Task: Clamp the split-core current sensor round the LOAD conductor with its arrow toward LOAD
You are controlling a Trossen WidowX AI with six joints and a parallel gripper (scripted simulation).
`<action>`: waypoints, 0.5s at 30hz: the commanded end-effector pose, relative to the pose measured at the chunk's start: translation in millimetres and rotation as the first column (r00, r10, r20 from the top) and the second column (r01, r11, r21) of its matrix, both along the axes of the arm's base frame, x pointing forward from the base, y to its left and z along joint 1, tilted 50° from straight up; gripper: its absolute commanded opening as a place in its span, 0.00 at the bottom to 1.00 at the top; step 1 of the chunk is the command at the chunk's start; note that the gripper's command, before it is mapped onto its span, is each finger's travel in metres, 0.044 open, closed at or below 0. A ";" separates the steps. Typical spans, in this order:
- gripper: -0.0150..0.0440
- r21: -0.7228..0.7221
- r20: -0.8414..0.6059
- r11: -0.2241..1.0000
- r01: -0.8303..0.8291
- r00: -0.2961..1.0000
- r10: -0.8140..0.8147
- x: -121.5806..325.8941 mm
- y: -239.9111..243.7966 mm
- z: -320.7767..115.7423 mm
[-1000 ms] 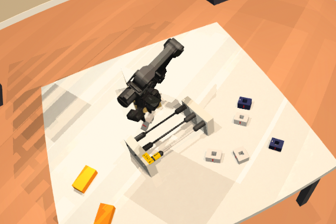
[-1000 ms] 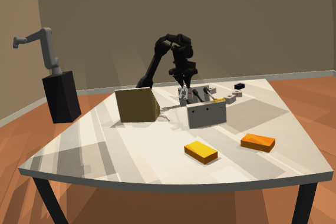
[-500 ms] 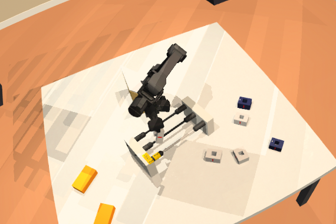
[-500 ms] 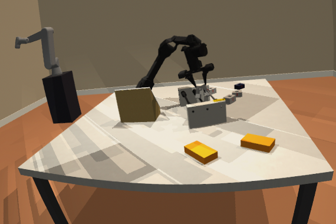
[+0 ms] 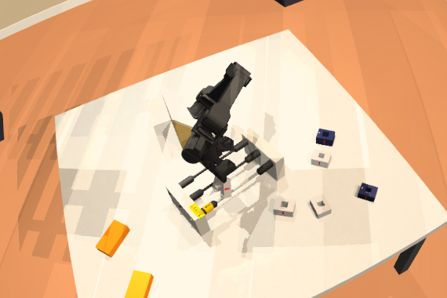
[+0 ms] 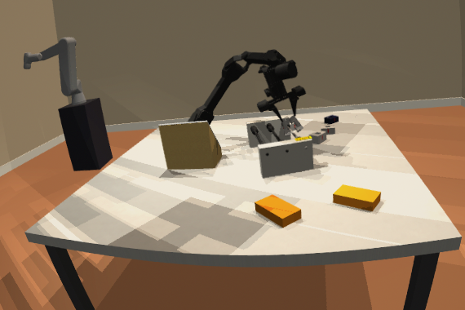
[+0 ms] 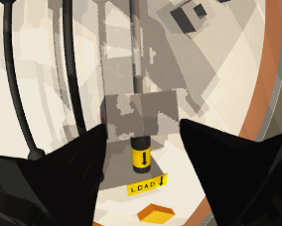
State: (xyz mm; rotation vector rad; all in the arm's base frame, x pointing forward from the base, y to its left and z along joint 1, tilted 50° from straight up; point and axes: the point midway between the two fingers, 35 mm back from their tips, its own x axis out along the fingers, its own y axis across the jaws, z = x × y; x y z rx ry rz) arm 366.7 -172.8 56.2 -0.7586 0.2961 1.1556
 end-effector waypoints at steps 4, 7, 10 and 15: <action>0.25 0.003 0.008 1.000 -0.002 1.000 0.002 5.6 7.9 -5.0; 0.25 0.003 0.008 1.000 -0.002 1.000 0.002 7.7 11.3 -7.8; 0.25 0.003 0.008 1.000 -0.002 1.000 0.001 9.8 14.7 -10.6; 0.25 0.003 0.008 1.000 -0.002 1.000 0.001 13.1 20.6 -15.1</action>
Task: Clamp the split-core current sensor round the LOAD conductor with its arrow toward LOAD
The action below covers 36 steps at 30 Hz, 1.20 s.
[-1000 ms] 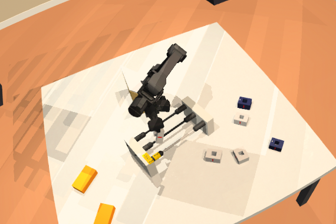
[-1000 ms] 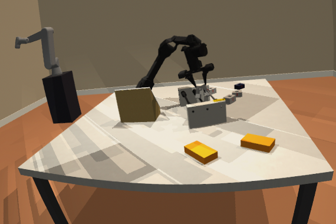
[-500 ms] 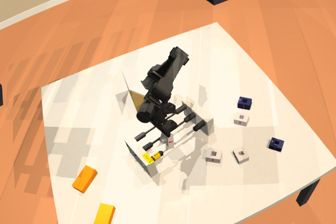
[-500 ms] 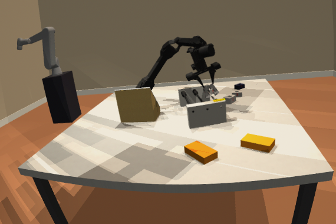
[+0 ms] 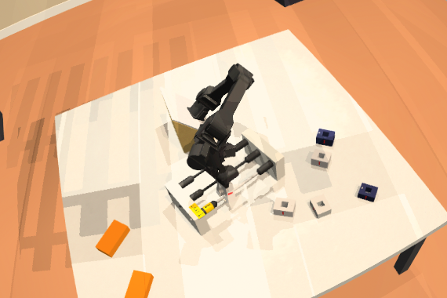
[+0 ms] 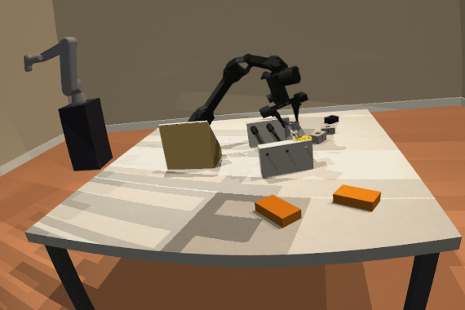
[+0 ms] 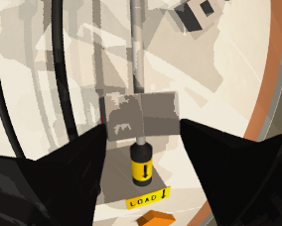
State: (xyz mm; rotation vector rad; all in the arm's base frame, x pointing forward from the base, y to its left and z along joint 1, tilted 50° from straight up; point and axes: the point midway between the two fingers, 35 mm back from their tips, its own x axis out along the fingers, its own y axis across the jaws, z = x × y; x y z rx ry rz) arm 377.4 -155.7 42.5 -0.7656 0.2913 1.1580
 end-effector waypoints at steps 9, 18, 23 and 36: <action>0.25 0.008 0.003 1.000 0.003 1.000 -0.003 7.9 14.4 -9.3; 0.25 0.002 0.002 1.000 0.000 1.000 0.000 8.0 15.7 -11.4; 0.25 0.002 0.002 1.000 0.000 1.000 0.000 8.0 15.7 -11.4; 0.25 0.002 0.002 1.000 0.000 1.000 0.000 8.0 15.7 -11.4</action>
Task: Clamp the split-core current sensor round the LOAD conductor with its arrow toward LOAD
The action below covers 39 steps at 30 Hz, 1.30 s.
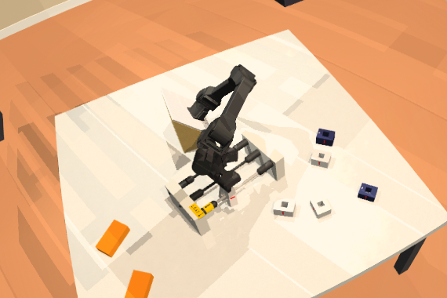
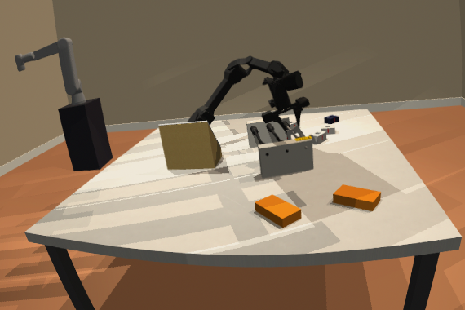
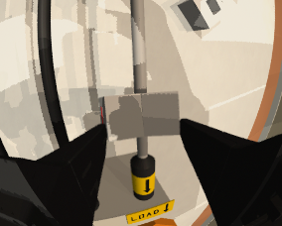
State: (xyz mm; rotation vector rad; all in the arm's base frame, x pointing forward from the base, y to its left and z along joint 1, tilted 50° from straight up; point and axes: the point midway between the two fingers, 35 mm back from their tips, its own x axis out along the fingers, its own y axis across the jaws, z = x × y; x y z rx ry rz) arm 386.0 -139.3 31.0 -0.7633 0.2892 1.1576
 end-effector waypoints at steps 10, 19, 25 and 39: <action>0.25 -0.001 0.001 1.000 0.000 1.000 0.000 -0.5 -0.7 0.0; 0.25 -0.001 0.001 1.000 0.000 1.000 0.000 -0.5 -0.7 0.0; 0.25 -0.003 -0.006 1.000 -0.007 1.000 0.007 0.5 -0.9 0.1; 0.25 -0.020 -0.096 0.995 -0.099 0.991 0.097 11.3 -0.8 1.3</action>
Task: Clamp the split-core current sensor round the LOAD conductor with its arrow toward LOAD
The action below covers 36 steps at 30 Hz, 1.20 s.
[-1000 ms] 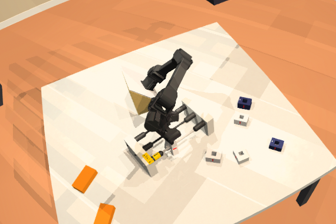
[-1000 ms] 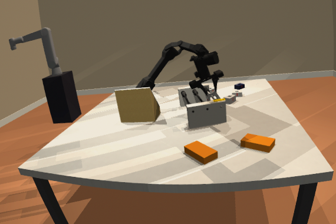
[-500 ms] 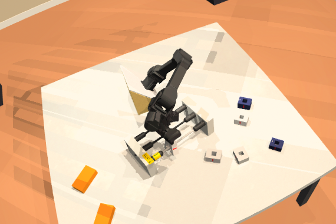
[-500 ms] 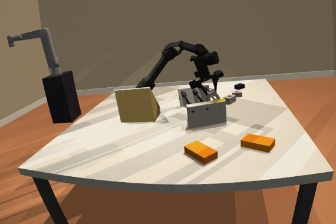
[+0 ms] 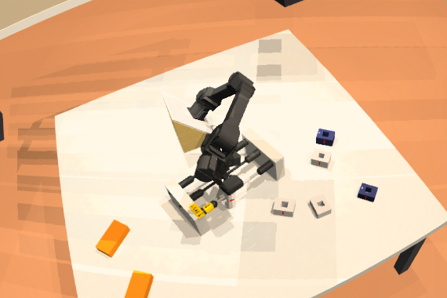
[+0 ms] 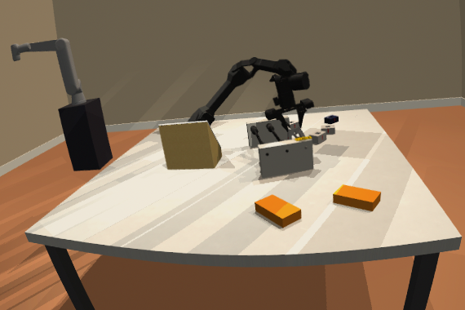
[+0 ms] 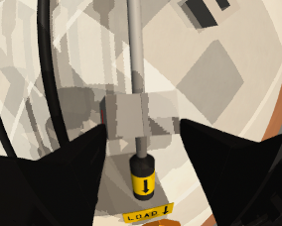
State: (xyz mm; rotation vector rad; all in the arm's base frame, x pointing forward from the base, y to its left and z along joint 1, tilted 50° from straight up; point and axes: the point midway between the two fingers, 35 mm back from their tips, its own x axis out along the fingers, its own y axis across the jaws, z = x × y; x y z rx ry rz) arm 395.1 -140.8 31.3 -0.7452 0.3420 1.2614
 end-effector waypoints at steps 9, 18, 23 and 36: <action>0.25 -0.017 -0.071 0.996 -0.092 0.993 0.091 6.4 2.9 2.9; 0.65 -0.012 -0.058 0.998 -0.064 0.996 0.063 4.8 0.0 2.0; 0.88 -0.012 -0.058 0.998 -0.064 0.996 0.063 4.8 0.0 2.0; 1.00 -0.013 -0.063 0.997 -0.081 0.995 0.080 9.8 16.2 -12.0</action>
